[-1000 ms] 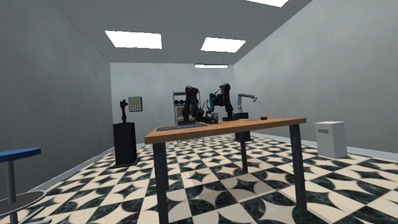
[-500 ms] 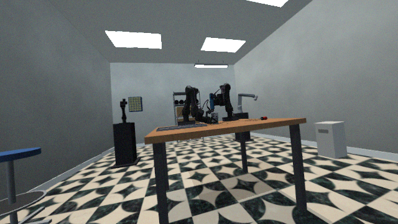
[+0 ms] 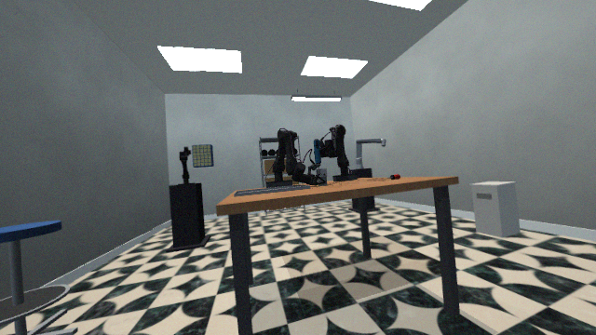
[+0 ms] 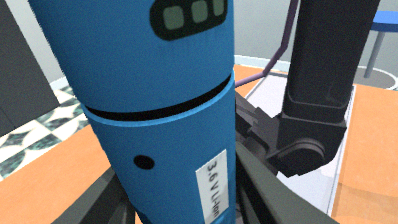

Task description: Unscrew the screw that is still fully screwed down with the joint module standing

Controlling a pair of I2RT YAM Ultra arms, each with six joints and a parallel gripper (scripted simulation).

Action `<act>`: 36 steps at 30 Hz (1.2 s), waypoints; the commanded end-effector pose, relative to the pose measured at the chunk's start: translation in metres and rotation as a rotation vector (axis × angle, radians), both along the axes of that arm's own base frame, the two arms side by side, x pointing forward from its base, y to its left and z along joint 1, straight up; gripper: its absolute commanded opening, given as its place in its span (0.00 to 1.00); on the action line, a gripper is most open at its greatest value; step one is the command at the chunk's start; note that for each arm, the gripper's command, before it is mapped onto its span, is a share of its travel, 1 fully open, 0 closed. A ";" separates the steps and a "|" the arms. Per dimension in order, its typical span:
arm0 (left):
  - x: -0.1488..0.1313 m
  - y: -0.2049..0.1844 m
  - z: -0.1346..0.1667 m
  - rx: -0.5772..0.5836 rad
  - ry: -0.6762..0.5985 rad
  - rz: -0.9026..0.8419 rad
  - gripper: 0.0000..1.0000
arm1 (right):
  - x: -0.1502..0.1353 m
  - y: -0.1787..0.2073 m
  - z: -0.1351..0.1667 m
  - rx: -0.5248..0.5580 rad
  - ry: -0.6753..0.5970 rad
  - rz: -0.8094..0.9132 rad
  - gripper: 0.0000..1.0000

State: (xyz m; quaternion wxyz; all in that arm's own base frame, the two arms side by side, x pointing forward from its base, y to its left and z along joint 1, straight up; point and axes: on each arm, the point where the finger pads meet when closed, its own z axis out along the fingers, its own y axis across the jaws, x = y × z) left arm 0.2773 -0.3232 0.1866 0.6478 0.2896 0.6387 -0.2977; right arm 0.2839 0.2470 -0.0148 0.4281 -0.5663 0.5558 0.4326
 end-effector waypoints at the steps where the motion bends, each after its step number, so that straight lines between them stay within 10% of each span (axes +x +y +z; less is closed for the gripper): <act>1: 0.000 -0.006 0.043 -0.082 -0.075 -0.004 0.42 | 0.003 0.002 0.006 0.010 -0.015 0.006 0.59; 36: 0.001 -0.008 0.057 -0.101 -0.092 -0.003 0.42 | 0.003 0.002 0.006 0.010 -0.015 0.006 0.59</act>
